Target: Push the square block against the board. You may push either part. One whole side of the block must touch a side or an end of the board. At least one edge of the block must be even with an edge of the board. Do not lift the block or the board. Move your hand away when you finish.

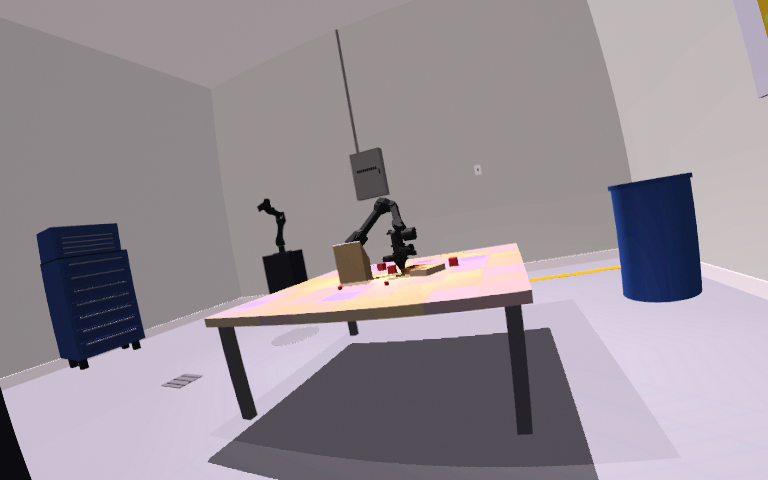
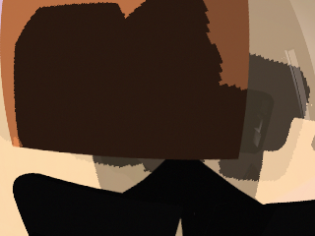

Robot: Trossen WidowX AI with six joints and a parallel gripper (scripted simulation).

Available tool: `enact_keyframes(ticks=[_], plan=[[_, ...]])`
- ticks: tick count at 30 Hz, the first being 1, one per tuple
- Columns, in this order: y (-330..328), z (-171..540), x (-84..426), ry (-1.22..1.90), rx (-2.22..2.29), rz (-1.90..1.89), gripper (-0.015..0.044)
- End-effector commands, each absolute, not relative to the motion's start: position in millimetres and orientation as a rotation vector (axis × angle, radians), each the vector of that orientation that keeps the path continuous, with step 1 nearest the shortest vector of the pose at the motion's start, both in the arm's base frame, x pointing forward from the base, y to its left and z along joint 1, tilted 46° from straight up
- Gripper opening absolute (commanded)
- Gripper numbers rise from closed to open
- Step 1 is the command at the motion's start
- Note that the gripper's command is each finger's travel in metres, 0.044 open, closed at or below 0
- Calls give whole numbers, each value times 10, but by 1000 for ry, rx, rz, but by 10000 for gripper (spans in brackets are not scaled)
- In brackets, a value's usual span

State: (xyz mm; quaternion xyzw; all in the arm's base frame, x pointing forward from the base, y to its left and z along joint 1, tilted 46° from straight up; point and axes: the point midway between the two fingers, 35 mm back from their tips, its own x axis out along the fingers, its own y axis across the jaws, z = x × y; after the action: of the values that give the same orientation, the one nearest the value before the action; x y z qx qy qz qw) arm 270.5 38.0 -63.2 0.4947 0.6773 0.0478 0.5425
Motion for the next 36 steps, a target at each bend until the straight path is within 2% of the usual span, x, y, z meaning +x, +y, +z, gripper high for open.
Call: enact_keyframes(ticks=[1, 25, 31, 36], plan=[[415, -600, 2655, 1609, 1171, 110, 0], [602, -461, 2347, 1611, 1172, 110, 0], [192, -114, 2335, 1611, 1171, 110, 0], [177, -96, 2331, 1611, 1171, 111, 0]])
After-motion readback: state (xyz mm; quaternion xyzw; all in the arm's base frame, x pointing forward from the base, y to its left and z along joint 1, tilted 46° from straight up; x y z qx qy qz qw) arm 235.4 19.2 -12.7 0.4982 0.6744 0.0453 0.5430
